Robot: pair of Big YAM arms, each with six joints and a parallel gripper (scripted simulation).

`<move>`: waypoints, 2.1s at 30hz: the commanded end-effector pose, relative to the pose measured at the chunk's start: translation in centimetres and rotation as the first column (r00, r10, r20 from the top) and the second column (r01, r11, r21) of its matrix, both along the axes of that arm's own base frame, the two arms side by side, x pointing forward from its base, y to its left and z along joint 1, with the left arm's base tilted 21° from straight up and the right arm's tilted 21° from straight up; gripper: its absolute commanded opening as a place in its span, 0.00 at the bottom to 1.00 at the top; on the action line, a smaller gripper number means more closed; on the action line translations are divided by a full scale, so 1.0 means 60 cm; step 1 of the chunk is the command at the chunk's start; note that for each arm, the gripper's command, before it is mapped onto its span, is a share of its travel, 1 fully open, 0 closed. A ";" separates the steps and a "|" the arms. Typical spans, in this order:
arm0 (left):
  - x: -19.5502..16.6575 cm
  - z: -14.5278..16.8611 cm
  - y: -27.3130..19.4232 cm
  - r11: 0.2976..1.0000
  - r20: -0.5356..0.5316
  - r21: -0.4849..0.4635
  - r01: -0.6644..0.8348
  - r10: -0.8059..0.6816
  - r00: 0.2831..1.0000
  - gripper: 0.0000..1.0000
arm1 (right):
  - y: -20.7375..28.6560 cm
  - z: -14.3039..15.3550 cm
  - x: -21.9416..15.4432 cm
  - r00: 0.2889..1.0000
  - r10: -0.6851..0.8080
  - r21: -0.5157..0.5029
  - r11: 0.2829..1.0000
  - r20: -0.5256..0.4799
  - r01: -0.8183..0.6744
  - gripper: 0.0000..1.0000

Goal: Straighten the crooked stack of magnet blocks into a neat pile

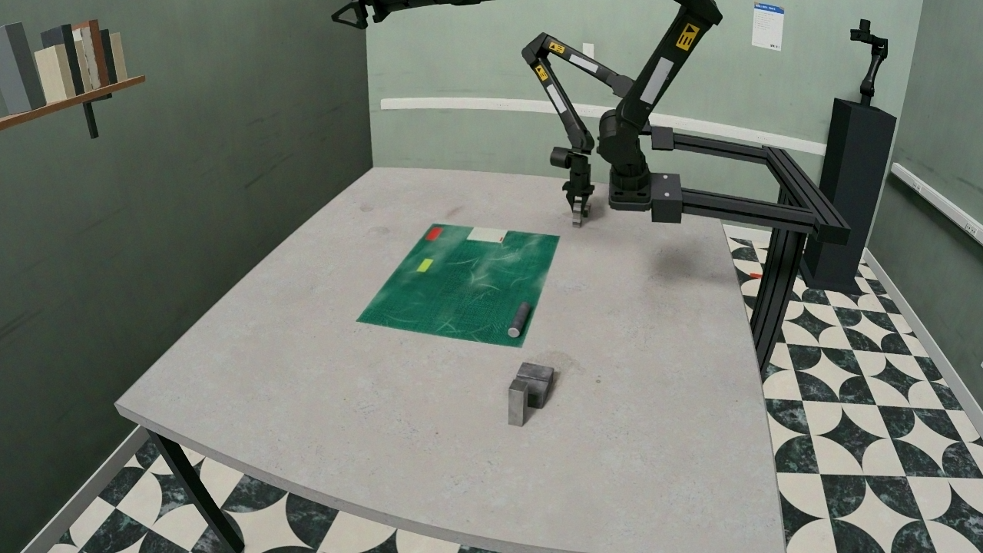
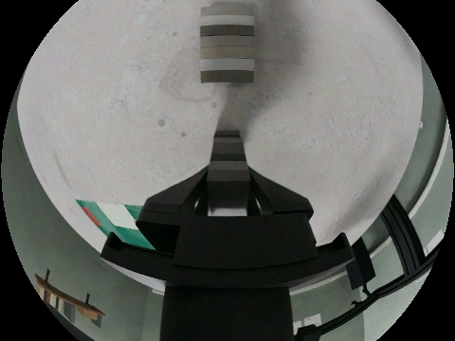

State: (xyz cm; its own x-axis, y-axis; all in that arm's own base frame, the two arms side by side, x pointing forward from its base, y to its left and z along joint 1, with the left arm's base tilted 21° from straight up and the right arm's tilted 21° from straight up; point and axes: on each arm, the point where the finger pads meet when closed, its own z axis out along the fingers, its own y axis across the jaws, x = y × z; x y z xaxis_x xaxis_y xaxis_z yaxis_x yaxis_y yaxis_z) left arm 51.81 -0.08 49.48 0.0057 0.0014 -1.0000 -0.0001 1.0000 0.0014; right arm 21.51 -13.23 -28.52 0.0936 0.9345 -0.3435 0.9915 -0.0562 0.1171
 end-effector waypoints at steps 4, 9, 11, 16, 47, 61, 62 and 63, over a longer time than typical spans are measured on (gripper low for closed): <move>-0.005 0.041 -0.015 1.000 0.055 0.012 0.015 -0.016 0.998 1.00 | 0.005 0.001 -0.013 1.000 -0.002 0.006 1.000 -0.015 0.002 0.31; -0.005 0.041 -0.015 1.000 0.055 0.012 0.015 -0.016 0.998 1.00 | 0.005 0.001 -0.013 1.000 -0.002 0.006 1.000 -0.015 0.002 0.31; -0.005 0.041 -0.015 1.000 0.055 0.012 0.015 -0.016 0.998 1.00 | 0.005 0.001 -0.013 1.000 -0.002 0.006 1.000 -0.015 0.002 0.31; -0.005 0.041 -0.015 1.000 0.055 0.012 0.015 -0.016 0.998 1.00 | 0.005 0.001 -0.013 1.000 -0.002 0.006 1.000 -0.015 0.002 0.30; -0.005 0.041 -0.015 1.000 0.055 0.012 0.015 -0.016 0.998 1.00 | 0.005 0.001 -0.013 1.000 -0.002 0.006 1.000 -0.015 0.002 0.28; -0.005 0.041 -0.015 1.000 0.055 0.012 0.015 -0.016 0.998 1.00 | 0.005 0.001 -0.013 1.000 -0.002 0.006 1.000 -0.015 0.002 0.60; -0.005 0.041 -0.015 1.000 0.055 0.012 0.015 -0.016 0.998 1.00 | 0.005 0.001 -0.013 1.000 -0.002 0.006 1.000 -0.015 0.002 0.60; -0.005 0.041 -0.015 1.000 0.055 0.012 0.015 -0.016 0.998 1.00 | 0.005 0.001 -0.013 1.000 -0.002 0.006 1.000 -0.015 0.002 0.60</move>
State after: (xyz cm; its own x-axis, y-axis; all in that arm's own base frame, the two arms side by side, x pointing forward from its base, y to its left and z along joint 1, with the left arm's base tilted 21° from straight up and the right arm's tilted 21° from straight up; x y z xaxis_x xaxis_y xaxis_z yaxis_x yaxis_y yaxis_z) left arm 51.81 -0.08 49.48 0.0057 0.0014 -1.0000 -0.0001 1.0000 0.0014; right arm 21.49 -13.23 -28.53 0.0924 0.9346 -0.3435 0.9917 -0.0552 0.1163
